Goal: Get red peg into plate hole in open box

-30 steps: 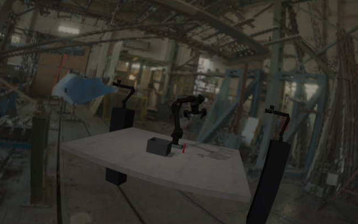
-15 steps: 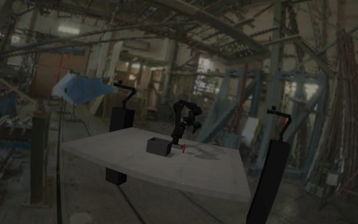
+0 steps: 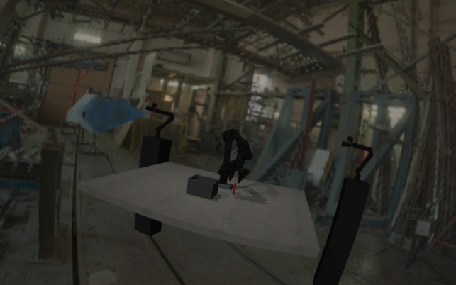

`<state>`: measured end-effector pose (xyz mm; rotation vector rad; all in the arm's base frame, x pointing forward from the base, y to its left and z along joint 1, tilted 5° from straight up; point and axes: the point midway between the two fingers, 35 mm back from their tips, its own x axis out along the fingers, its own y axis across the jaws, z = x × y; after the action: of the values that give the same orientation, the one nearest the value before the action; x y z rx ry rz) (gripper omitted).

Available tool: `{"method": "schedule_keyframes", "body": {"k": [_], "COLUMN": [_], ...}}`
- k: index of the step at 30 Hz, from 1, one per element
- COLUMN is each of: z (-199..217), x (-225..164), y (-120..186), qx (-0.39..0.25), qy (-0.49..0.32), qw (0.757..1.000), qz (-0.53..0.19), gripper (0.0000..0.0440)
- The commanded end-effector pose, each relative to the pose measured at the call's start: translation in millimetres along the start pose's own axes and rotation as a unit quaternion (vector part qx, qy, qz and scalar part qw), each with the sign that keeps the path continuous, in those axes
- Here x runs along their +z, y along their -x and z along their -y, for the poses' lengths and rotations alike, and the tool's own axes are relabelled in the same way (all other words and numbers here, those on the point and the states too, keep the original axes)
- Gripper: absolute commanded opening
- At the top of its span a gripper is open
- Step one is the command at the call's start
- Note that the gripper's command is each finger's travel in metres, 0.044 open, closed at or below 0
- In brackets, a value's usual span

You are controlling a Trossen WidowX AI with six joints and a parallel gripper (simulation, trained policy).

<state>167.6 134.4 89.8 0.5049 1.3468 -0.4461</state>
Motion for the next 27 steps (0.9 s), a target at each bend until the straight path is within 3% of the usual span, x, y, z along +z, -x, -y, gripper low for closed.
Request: {"method": "schedule_keyframes", "body": {"k": [1, 9, 12, 27], "z": [5, 6, 7, 9], "x": [-5, -13, -16, -21], "y": [-19, -52, -60, -65], "qx": [-0.007, 0.010, 0.014, 0.004], "qy": [-0.035, -0.089, -0.108, -0.151], "qw": [0.999, 0.996, 0.993, 0.985], "qz": [-0.013, -0.029, -0.035, -0.088], "gripper": [0.0440, 0.0439, 0.0419, 0.0033]}}
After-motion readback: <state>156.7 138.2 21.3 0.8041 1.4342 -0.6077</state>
